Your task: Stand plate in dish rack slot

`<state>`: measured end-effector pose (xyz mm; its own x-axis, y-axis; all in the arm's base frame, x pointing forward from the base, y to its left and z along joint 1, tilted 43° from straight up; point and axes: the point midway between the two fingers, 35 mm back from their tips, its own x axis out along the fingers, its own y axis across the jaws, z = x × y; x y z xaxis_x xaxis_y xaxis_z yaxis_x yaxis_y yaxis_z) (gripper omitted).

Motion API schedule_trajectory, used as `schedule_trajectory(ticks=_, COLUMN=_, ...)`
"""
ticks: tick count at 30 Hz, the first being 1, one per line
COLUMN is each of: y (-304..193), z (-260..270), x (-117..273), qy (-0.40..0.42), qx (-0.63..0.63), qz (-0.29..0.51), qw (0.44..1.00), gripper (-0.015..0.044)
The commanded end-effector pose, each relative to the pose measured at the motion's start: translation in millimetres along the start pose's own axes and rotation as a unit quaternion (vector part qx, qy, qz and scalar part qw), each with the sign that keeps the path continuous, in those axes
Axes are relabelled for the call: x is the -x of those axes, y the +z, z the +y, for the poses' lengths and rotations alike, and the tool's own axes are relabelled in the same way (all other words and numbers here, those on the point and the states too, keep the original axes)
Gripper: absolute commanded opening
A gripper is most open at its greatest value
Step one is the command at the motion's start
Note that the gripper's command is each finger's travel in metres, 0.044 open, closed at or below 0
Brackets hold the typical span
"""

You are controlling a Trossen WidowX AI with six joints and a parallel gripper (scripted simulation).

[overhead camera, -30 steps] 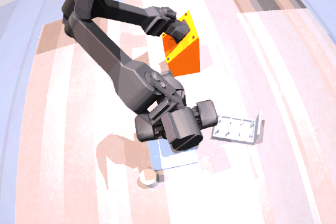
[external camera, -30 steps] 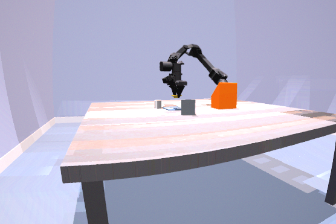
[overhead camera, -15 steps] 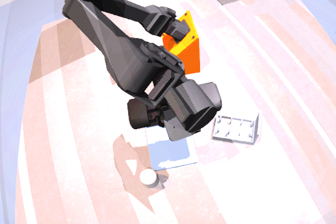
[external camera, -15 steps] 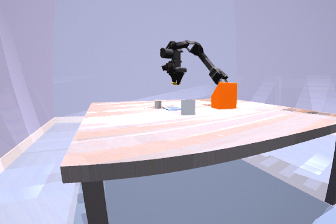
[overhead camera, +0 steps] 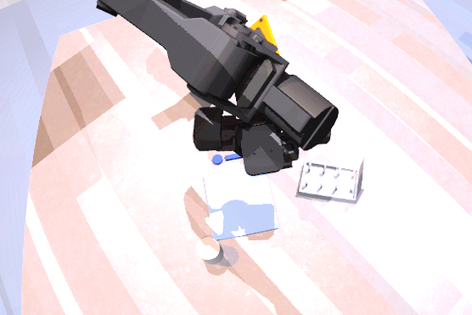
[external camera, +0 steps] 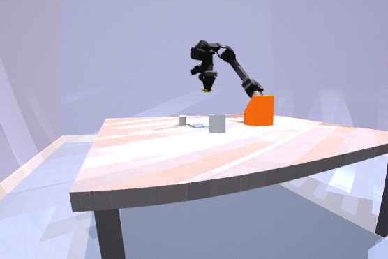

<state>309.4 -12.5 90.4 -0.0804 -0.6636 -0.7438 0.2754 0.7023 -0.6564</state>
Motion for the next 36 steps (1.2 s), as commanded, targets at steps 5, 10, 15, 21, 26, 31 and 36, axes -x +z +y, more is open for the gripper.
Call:
schedule_trajectory(ticks=5, y=-30.4, z=35.7, x=-2.7, qy=-0.002, qx=-0.111, qz=0.004, qw=0.994, gripper=0.0000)
schedule_trajectory(ticks=10, y=-33.1, z=38.5, x=-2.9, qy=-0.003, qx=-0.122, qz=0.004, qw=0.993, gripper=0.0000)
schedule_trajectory(ticks=15, y=-35.6, z=40.0, x=-13.9, qy=0.016, qx=-0.089, qz=0.031, qw=0.995, gripper=0.0000)
schedule_trajectory(ticks=21, y=-39.7, z=42.8, x=-31.6, qy=0.054, qx=-0.034, qz=0.069, qw=0.996, gripper=0.0000)
schedule_trajectory(ticks=26, y=-43.0, z=45.4, x=-45.1, qy=0.091, qx=0.012, qz=0.093, qw=0.991, gripper=0.0000)
schedule_trajectory(ticks=31, y=-46.0, z=48.1, x=-57.5, qy=0.133, qx=0.056, qz=0.110, qw=0.983, gripper=0.0000)
schedule_trajectory(ticks=36, y=-48.7, z=50.7, x=-68.9, qy=0.177, qx=0.098, qz=0.119, qw=0.972, gripper=0.0000)
